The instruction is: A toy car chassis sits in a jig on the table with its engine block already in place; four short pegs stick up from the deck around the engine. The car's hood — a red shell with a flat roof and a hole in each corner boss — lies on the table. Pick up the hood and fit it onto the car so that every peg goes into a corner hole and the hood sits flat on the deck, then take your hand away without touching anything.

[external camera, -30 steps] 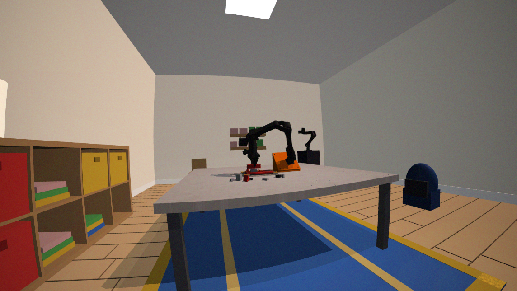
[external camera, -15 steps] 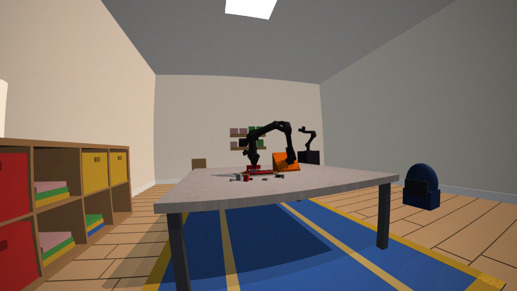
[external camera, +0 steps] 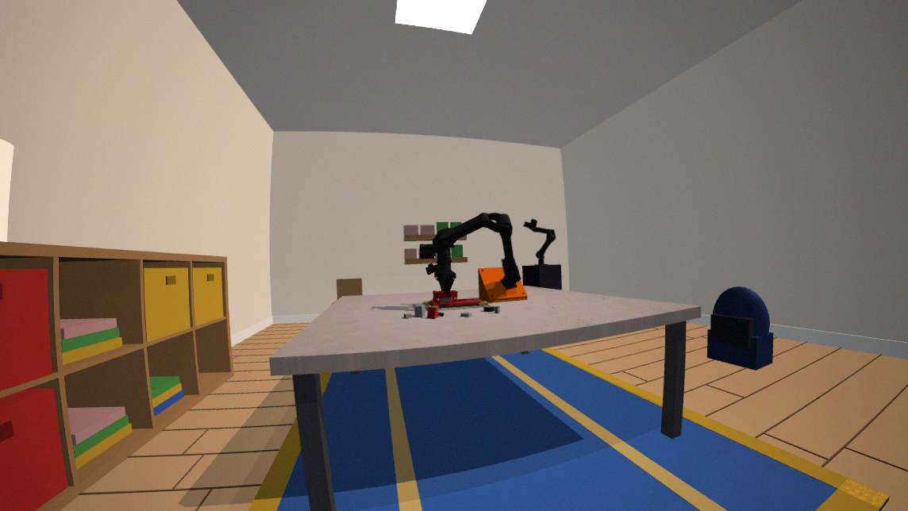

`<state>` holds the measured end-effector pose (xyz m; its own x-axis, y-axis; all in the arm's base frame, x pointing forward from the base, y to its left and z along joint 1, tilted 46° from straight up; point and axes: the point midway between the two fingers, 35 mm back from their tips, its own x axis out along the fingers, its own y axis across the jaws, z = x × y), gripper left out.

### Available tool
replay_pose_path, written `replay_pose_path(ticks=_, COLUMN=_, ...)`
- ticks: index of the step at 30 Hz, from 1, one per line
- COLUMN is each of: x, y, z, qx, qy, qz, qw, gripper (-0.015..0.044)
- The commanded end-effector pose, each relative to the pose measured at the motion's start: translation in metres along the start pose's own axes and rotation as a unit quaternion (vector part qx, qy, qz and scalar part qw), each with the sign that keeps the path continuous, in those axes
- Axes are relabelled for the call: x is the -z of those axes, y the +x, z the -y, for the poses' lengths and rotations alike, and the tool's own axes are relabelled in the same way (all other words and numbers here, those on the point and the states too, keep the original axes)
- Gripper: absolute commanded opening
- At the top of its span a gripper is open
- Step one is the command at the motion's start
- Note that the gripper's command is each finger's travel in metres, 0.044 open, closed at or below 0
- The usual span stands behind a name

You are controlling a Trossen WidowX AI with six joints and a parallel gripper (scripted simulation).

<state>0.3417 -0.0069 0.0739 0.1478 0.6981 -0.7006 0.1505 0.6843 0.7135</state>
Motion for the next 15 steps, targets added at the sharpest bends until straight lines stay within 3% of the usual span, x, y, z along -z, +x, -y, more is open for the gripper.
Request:
replay_pose_path(ticks=1, x=0.0001, y=0.0021, z=0.0, qx=-0.002, qy=0.003, qz=-0.001, qw=1.0, gripper=0.0)
replay_pose_path(ticks=15, x=0.0003, y=0.0071, z=0.0001, qx=-0.002, qy=0.003, qz=-0.001, qw=1.0, gripper=0.0)
